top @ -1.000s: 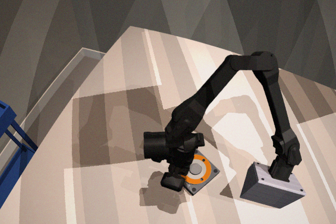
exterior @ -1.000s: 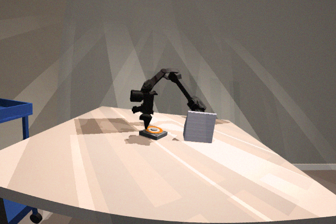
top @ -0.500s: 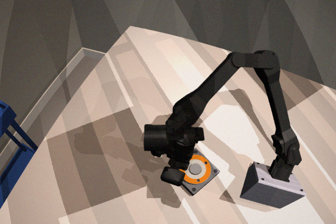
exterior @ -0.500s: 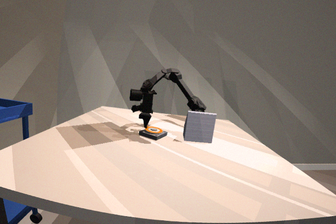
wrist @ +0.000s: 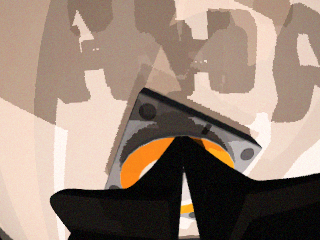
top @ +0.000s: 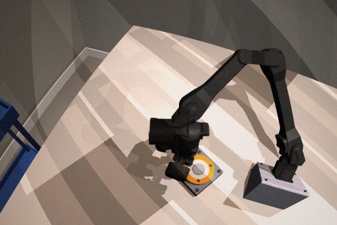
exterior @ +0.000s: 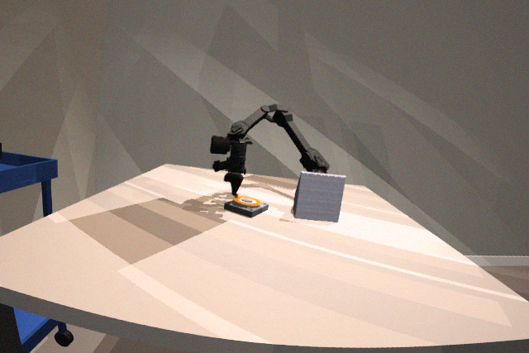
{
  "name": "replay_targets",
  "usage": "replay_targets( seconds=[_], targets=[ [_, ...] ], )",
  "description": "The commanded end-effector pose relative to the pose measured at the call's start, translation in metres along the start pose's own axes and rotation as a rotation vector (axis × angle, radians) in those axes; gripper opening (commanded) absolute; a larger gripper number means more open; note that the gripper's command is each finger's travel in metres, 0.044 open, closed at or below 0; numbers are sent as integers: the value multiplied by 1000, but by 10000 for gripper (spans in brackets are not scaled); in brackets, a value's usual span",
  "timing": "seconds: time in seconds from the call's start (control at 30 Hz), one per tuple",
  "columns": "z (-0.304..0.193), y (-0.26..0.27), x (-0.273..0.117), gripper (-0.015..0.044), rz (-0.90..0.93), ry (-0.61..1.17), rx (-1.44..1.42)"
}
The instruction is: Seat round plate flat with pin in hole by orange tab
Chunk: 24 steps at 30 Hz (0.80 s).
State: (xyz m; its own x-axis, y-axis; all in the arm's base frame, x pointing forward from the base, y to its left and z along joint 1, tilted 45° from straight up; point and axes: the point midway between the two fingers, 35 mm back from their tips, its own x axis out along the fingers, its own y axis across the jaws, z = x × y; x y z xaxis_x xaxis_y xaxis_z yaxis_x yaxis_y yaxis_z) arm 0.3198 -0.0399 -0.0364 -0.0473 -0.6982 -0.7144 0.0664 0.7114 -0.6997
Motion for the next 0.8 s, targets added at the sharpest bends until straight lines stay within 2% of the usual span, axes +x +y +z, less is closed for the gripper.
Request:
replay_targets(
  seconds=[0.0,0.3,0.6,0.77],
  targets=[
    [-2,-6,1,0,-7,3,-4],
    [-3,-11,2,0,-7,4,-4],
    [-8,-10,-44,0,-5,4,-5],
    [-9,-9,-38,0,-10,6,-17]
  ],
)
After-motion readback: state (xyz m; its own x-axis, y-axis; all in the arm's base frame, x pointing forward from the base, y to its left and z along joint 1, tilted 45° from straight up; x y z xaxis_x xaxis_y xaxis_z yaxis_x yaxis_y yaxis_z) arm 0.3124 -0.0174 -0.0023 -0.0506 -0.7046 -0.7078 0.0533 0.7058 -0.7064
